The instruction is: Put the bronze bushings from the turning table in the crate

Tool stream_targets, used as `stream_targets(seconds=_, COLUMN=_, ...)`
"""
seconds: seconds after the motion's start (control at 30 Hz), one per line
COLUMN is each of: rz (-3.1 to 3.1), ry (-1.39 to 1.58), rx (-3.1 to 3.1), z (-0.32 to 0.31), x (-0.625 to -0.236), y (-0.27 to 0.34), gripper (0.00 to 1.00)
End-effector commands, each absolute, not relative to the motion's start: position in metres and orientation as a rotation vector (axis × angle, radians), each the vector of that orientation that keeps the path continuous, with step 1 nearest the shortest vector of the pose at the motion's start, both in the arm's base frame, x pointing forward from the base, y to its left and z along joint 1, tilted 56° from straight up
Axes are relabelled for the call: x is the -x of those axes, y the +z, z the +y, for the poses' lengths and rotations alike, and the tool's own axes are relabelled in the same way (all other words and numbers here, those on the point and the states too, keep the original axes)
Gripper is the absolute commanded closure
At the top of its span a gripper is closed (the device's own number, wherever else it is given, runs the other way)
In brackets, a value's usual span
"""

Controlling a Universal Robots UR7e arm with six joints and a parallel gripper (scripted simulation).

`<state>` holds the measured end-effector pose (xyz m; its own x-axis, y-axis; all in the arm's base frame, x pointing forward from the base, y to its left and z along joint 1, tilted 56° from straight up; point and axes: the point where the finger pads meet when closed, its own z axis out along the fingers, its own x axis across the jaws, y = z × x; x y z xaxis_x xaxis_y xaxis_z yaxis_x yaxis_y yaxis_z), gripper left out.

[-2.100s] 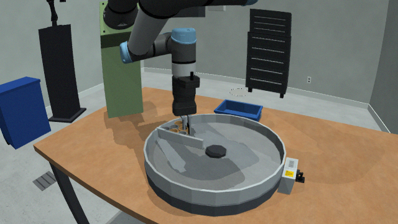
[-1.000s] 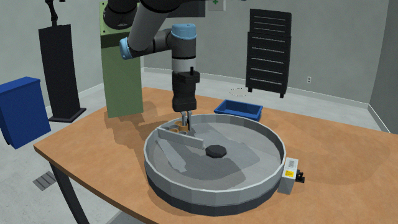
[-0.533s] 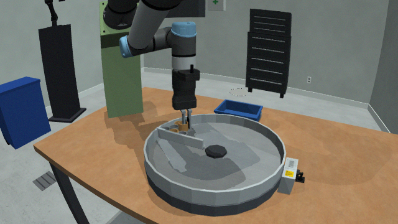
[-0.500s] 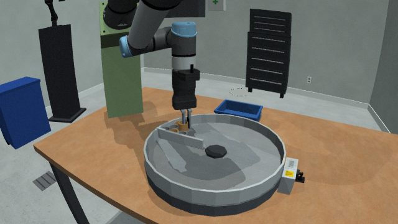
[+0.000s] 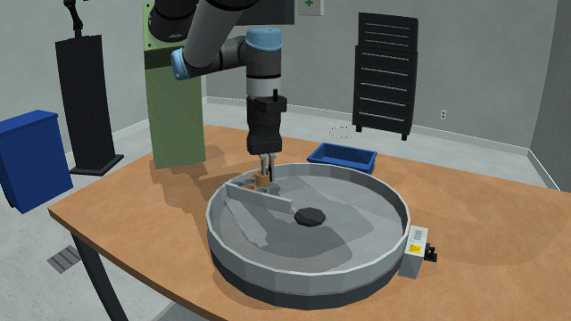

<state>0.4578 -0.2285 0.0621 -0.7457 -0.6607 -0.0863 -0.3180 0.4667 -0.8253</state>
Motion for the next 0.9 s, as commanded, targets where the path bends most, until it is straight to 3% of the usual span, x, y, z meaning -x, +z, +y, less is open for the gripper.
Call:
stream_targets(seconds=0.0, rz=2.323, ry=-1.186, rx=0.821, z=-0.2271, x=-0.4567, y=0.0637, gripper=1.00)
stream_targets(seconds=0.87, rz=2.323, ry=-1.186, rx=0.821, z=-0.2220, x=-0.4515, y=0.0686, gripper=1.00)
